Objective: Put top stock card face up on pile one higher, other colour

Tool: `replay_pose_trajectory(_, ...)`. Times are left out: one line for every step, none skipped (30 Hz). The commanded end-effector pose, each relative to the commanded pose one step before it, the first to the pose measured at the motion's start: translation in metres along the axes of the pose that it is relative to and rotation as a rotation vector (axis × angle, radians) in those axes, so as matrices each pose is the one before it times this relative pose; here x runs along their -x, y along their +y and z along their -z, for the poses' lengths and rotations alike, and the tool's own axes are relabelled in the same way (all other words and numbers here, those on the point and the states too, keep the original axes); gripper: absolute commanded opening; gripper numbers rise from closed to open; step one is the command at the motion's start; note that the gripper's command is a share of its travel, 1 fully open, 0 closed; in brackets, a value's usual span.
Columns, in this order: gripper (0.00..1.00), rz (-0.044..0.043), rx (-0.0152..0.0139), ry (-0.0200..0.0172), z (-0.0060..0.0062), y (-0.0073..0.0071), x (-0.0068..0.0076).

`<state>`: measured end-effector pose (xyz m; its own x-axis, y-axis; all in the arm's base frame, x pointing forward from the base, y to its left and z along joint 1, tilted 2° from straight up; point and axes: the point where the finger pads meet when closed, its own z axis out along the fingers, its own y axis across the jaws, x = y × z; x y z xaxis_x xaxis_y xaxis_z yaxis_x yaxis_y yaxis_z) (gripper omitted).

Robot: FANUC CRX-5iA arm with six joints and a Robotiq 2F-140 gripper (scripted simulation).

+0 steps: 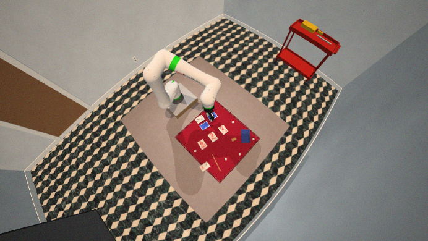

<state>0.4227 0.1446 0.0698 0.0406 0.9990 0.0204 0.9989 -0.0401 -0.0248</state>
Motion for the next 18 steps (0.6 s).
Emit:
replay_pose_trajectory(0.41,-0.00009,0.00035,-0.00001,-0.00153,0.00015,-0.00008)
replay_pose_trajectory(0.41,0.00000,0.00000,0.00000,-0.00081,0.00000,0.00000)
replay_pose_trajectory(0.41,0.00000,0.00000,0.00000,-0.00089,0.00000,0.00000)
replay_pose_trajectory(0.41,0.00000,0.00000,0.00000,-0.00094,0.00000,0.00000)
replay_pose_trajectory(0.41,0.00000,0.00000,0.00000,-0.00097,0.00000,0.00000)
replay_pose_trajectory(0.41,0.00000,0.00000,0.00000,-0.00097,0.00000,0.00000)
replay_pose_trajectory(0.41,0.00000,0.00000,0.00000,0.00000,0.00000,0.00000)
replay_pose_trajectory(0.41,0.00000,0.00000,0.00000,0.00000,0.00000,0.00000)
replay_pose_trajectory(0.41,0.00000,0.00000,0.00000,-0.00094,0.00000,0.00000)
replay_pose_trajectory(0.41,0.00000,0.00000,0.00000,-0.00089,0.00000,0.00000)
replay_pose_trajectory(0.41,0.00000,0.00000,0.00000,-0.00081,0.00000,0.00000)
replay_pose_trajectory(0.41,0.00000,0.00000,0.00000,-0.00072,0.00000,0.00000)
replay_pose_trajectory(0.41,0.00000,0.00000,0.00000,-0.00061,0.00000,0.00000)
replay_pose_trajectory(0.41,0.00000,0.00000,0.00000,-0.00048,0.00000,0.00000)
replay_pose_trajectory(0.41,0.00000,0.00000,0.00000,-0.00036,0.00000,0.00000)
replay_pose_trajectory(0.41,0.00000,0.00000,0.00000,-0.00024,0.00000,0.00000)
replay_pose_trajectory(0.41,0.00000,0.00000,0.00000,-0.00014,0.00000,0.00000)
replay_pose_trajectory(0.41,0.00000,0.00000,0.00000,-0.00005,0.00000,0.00000)
